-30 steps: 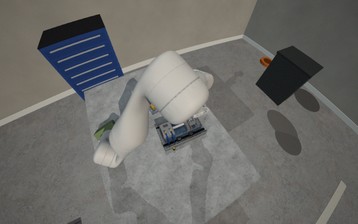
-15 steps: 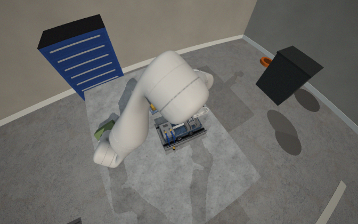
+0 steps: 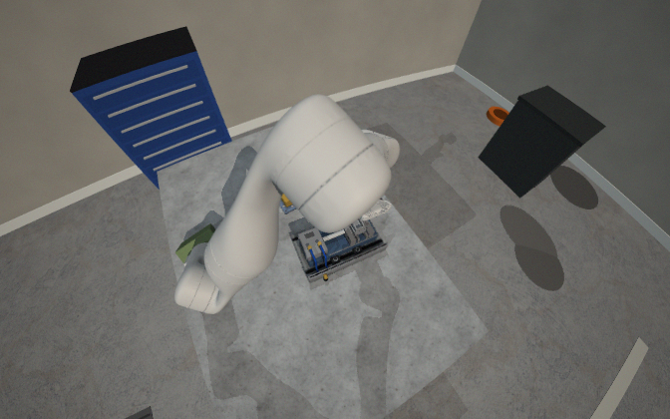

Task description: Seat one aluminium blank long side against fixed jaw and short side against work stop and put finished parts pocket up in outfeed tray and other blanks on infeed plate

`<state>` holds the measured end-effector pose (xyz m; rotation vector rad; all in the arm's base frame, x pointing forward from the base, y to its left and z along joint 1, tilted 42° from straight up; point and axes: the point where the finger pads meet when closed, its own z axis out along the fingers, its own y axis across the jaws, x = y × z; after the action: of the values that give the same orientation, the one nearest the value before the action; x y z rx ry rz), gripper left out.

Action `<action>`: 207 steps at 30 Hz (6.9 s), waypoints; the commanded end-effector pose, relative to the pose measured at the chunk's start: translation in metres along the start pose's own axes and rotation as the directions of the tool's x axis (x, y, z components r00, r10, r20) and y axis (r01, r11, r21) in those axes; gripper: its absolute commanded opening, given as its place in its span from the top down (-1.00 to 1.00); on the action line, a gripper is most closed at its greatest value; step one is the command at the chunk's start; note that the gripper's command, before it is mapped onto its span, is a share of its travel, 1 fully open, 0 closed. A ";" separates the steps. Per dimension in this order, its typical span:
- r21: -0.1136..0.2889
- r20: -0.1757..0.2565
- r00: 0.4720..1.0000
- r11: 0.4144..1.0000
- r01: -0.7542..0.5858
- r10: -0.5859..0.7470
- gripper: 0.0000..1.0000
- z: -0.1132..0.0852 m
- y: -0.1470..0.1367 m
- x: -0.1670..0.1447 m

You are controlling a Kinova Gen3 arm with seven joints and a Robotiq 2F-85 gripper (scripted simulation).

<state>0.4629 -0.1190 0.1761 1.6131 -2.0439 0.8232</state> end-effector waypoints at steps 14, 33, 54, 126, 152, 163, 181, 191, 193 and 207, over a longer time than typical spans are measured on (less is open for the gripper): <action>0.002 0.001 1.000 1.000 0.000 0.000 -0.34 0.000 0.000 0.000; 0.002 0.001 1.000 1.000 0.000 0.000 -0.34 0.007 0.000 0.000; 0.002 0.001 1.000 1.000 0.000 0.000 -0.34 0.015 0.000 0.000; 0.001 0.001 1.000 1.000 0.000 0.000 1.00 0.016 0.000 0.000; 0.001 0.001 1.000 1.000 0.000 0.000 1.00 0.016 0.000 0.000; 0.001 0.001 1.000 1.000 0.000 0.000 1.00 0.016 0.000 0.000; 0.002 0.001 1.000 1.000 0.000 0.000 1.00 0.014 0.000 0.000; 0.002 0.001 1.000 1.000 0.000 0.000 1.00 0.001 0.000 0.000; 0.001 0.001 1.000 1.000 0.000 0.000 1.00 -0.003 0.000 0.000; 0.002 0.001 1.000 1.000 0.000 0.000 1.00 -0.023 0.000 0.000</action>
<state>0.4604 -0.1075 0.1900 1.6060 -2.0415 0.8189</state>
